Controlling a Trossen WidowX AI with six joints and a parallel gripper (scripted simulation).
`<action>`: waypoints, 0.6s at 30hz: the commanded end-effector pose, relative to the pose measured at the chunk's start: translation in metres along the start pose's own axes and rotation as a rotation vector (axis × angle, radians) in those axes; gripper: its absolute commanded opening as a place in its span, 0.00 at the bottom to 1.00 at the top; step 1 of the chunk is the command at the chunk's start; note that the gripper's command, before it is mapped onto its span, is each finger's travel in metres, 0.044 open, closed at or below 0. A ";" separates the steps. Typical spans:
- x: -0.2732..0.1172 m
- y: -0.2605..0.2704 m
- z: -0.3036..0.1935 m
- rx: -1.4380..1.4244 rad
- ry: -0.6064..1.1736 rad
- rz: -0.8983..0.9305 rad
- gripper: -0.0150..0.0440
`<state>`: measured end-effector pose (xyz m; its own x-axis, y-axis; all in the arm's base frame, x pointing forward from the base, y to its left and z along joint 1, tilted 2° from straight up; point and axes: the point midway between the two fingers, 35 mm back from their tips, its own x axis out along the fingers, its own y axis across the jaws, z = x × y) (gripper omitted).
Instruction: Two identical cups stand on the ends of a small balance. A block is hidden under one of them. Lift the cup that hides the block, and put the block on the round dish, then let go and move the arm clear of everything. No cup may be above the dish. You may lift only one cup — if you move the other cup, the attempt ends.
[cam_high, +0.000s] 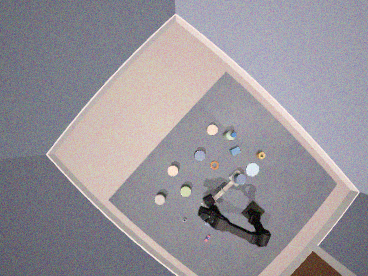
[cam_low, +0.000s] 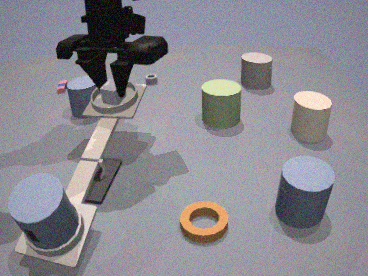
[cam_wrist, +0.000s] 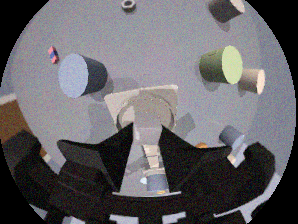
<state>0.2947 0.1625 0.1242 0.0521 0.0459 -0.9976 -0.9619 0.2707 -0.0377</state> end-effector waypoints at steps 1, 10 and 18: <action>-0.002 -0.001 0.001 -0.002 0.000 -0.001 0.26; -0.039 -0.003 0.003 -0.002 0.000 -0.002 0.25; -0.072 -0.002 0.003 -0.002 0.000 -0.001 0.25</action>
<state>0.2946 0.1619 0.1797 0.0480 0.0436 -0.9979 -0.9620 0.2709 -0.0344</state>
